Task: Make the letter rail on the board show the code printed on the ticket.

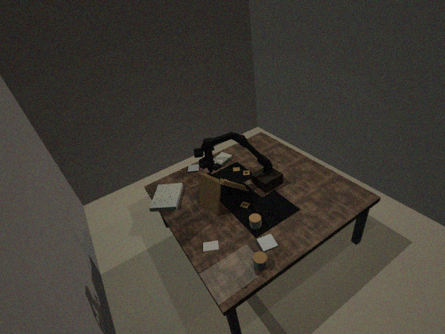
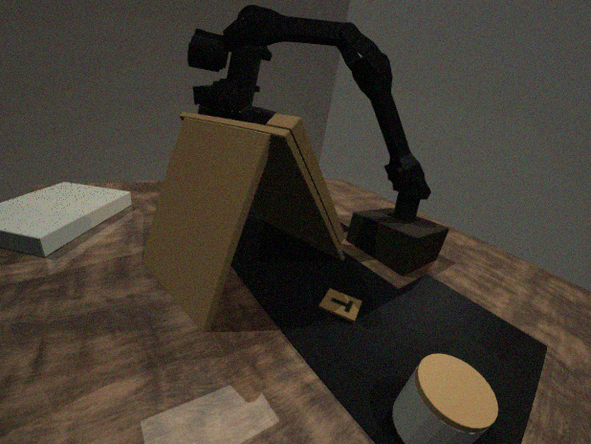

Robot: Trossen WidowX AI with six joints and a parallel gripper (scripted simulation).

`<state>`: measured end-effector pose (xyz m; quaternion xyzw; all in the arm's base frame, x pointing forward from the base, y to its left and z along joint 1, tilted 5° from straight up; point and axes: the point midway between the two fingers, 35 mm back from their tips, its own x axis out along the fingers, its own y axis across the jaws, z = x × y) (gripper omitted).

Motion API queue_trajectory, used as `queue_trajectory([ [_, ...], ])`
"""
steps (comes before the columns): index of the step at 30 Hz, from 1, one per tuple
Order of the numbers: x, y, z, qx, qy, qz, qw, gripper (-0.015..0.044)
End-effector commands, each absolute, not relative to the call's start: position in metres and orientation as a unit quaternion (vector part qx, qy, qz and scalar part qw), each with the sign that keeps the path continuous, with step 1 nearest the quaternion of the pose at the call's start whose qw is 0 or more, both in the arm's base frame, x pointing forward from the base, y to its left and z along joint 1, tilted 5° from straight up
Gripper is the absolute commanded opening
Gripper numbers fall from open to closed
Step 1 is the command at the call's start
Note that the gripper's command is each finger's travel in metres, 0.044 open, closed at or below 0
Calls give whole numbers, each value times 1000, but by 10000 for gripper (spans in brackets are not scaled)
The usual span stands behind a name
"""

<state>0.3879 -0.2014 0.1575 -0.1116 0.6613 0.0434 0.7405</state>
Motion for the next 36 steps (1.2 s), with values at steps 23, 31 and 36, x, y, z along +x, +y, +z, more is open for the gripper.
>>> queue_trajectory([
  [23,393,-200,153,-112,661,41,741,0],
  [31,391,-197,153,-112,661,41,741,0],
  [36,391,-196,153,-112,661,41,741,0],
])
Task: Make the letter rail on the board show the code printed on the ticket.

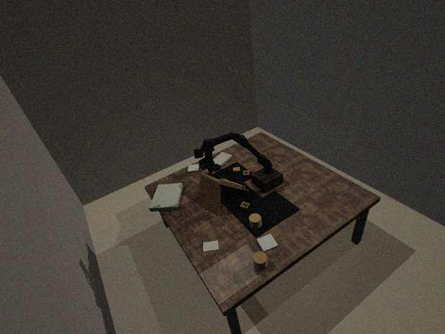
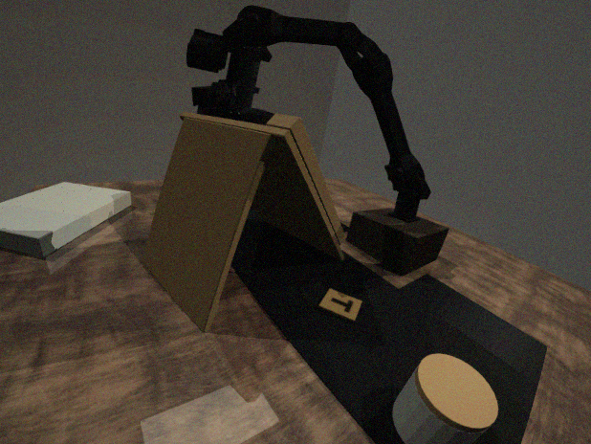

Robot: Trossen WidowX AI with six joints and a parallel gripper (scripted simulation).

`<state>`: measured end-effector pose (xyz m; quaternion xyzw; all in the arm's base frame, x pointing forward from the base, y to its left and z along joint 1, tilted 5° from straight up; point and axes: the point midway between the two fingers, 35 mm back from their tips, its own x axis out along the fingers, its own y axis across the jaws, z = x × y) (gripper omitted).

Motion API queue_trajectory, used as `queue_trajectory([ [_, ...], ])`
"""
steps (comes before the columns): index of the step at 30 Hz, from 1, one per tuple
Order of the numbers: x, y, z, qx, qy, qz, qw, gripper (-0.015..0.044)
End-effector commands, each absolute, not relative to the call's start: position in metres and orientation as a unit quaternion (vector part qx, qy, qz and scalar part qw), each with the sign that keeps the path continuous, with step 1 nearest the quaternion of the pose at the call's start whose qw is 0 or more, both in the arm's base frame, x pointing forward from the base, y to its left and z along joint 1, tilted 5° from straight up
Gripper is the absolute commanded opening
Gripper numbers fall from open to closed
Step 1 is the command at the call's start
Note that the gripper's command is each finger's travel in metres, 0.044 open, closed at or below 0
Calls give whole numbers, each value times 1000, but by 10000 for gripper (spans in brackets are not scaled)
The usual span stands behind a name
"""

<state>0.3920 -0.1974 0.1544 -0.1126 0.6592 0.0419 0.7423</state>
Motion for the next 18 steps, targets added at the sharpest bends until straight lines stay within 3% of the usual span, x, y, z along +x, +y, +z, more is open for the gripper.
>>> queue_trajectory([
  [1,391,-195,152,-112,661,41,741,0],
  [18,389,-189,150,-111,661,42,741,0],
])
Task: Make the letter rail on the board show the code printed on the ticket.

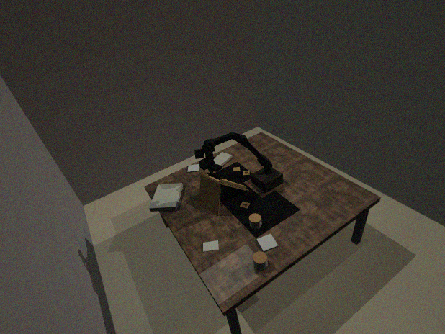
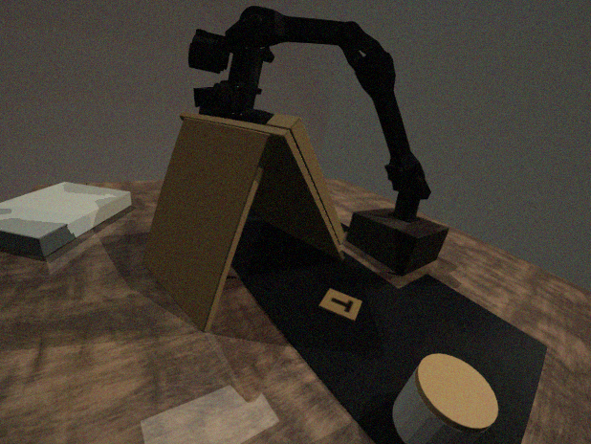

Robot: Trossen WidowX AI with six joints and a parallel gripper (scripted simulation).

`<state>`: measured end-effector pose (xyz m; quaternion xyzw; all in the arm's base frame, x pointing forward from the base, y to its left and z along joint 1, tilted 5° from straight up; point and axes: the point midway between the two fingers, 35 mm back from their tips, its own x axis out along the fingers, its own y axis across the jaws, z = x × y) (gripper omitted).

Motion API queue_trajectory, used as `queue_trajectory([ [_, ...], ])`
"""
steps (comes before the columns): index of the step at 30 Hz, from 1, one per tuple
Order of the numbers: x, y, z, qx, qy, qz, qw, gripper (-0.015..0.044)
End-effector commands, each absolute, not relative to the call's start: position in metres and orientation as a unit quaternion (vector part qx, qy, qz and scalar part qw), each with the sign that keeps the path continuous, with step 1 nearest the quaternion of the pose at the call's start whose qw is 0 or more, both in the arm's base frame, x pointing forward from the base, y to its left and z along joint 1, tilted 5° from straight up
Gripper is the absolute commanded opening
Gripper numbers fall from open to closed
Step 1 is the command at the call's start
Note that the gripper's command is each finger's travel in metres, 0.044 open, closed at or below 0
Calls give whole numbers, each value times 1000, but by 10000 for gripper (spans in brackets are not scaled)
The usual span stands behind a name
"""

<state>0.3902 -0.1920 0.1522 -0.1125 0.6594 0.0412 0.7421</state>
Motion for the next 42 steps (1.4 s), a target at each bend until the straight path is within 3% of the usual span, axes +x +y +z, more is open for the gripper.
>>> queue_trajectory([
  [1,389,-189,150,-111,661,42,741,0],
  [41,368,-193,172,-112,662,42,740,0],
  [42,370,-192,173,-112,659,40,742,26],
])
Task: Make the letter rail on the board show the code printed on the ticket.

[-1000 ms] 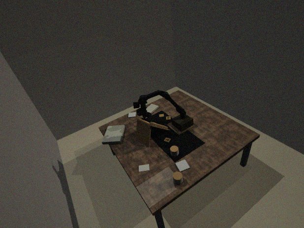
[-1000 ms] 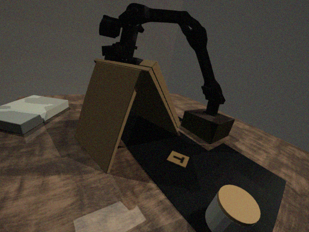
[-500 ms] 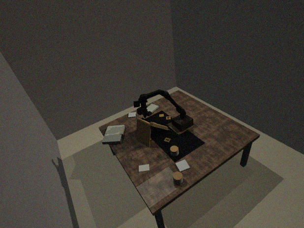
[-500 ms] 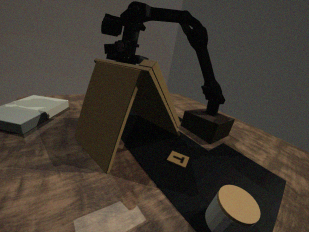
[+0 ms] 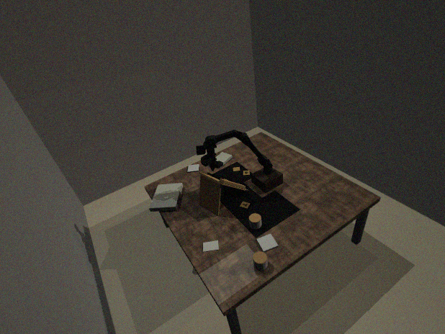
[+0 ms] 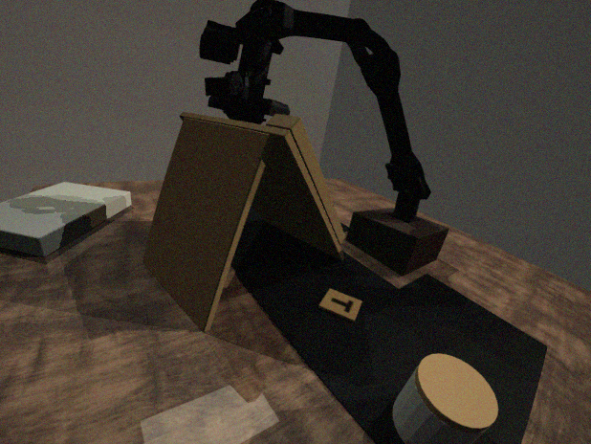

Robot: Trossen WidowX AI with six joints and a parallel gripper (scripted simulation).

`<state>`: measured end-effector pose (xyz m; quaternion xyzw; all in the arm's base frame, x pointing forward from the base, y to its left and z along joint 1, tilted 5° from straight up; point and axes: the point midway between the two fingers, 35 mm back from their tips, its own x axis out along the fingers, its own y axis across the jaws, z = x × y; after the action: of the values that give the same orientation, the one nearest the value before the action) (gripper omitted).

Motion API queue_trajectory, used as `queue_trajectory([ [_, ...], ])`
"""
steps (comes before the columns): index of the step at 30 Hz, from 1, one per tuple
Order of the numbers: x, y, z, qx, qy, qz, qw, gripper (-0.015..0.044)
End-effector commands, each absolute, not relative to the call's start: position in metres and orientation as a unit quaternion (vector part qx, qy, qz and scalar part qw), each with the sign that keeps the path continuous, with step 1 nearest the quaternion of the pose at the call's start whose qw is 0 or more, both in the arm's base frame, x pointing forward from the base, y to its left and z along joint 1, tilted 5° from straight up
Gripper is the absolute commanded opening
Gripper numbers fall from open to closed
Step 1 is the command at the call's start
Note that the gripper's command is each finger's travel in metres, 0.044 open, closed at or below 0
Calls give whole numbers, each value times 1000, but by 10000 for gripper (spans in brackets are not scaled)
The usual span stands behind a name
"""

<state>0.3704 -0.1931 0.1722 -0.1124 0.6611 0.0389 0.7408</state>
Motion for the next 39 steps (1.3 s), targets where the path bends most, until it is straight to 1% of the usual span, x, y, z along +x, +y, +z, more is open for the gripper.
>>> queue_trajectory([
  [1,367,-191,177,-109,653,40,748,53],
  [8,325,-164,223,-89,561,54,821,236],
  [16,276,-121,260,-83,435,70,894,440],
  [19,259,-104,267,-86,388,77,914,440],
  [21,255,-100,269,-87,378,79,918,440],
  [39,255,-100,269,-87,378,79,918,440],
])
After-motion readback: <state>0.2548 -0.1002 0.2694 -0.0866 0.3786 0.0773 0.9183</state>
